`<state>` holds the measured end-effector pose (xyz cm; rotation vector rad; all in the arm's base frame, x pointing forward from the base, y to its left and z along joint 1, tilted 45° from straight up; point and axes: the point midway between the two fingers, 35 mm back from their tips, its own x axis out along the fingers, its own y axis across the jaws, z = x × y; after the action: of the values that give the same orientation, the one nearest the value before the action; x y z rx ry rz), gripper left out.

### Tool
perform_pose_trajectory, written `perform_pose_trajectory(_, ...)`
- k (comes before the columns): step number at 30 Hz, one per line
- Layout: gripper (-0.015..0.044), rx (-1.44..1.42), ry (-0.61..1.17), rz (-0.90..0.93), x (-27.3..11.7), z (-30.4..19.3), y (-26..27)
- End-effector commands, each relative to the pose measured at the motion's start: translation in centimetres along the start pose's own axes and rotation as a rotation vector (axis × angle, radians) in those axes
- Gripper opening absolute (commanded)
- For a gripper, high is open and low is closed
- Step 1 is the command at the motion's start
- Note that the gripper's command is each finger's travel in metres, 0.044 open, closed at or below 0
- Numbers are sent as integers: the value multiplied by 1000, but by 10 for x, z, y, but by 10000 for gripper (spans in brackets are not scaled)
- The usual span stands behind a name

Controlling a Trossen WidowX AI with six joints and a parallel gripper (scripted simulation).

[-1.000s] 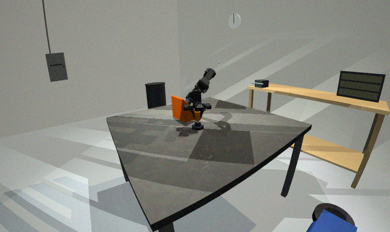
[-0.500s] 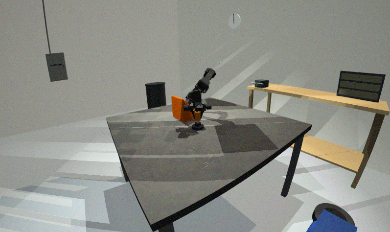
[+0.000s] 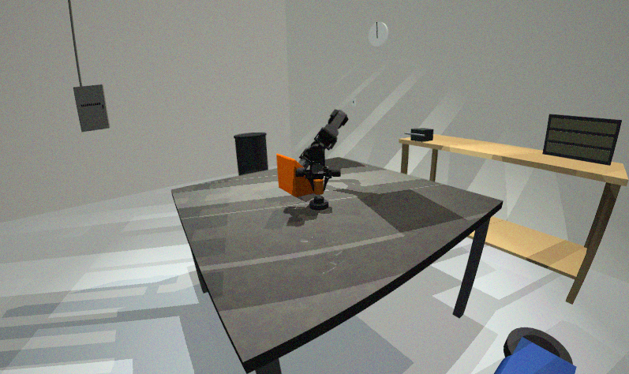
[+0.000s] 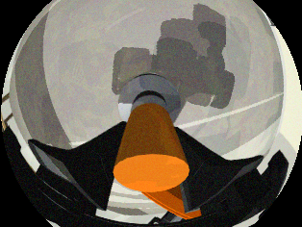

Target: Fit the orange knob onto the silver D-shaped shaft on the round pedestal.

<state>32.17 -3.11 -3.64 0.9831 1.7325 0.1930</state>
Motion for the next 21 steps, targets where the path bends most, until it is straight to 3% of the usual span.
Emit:
perform_pose_trajectory(1,0,32,-2,1,1,0,-1)
perform_pose_trajectory(21,0,32,-2,1,0,0,0)
